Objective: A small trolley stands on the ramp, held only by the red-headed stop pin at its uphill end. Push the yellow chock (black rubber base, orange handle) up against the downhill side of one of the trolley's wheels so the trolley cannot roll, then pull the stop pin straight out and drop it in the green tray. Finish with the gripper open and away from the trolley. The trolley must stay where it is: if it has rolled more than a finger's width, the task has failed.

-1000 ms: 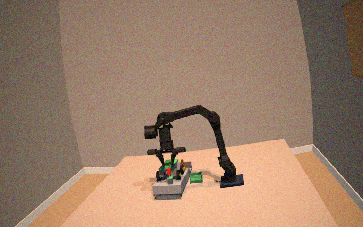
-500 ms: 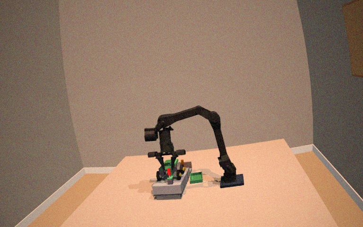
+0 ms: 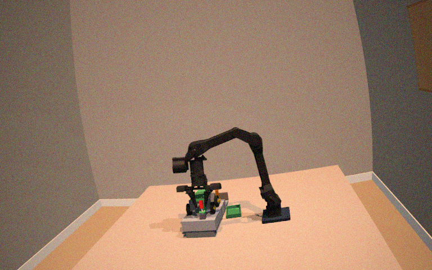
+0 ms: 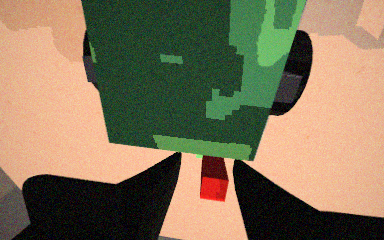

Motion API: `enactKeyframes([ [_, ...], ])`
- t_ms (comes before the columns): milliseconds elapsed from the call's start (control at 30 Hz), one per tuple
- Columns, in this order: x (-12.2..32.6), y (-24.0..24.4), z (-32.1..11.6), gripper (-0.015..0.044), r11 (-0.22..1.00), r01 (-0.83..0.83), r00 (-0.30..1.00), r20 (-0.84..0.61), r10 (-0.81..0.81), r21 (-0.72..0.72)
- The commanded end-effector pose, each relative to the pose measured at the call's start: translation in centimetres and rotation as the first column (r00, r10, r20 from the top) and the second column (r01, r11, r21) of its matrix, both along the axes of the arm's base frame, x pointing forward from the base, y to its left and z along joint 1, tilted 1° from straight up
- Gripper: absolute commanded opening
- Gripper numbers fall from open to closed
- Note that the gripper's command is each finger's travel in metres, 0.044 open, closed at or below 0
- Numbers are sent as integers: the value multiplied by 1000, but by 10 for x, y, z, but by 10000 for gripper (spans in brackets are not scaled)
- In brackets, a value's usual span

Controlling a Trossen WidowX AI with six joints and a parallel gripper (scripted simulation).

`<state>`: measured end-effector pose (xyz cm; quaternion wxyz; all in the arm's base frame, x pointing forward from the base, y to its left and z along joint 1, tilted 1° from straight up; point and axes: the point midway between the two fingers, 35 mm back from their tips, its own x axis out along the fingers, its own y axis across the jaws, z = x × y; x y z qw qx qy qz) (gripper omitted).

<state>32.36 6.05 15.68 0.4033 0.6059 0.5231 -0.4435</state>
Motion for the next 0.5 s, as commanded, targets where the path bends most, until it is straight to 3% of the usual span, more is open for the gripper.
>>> enactKeyframes([
  [0,-2,2,-8,190,1000,3,1000,-10,-3,4],
  [167,-3,3,-11,190,1000,3,1000,-10,-3,4],
  [300,-1,2,-8,85,1000,0,1000,-5,0,0],
  [467,-1,2,-8,52,1000,0,1000,-5,0,0],
])
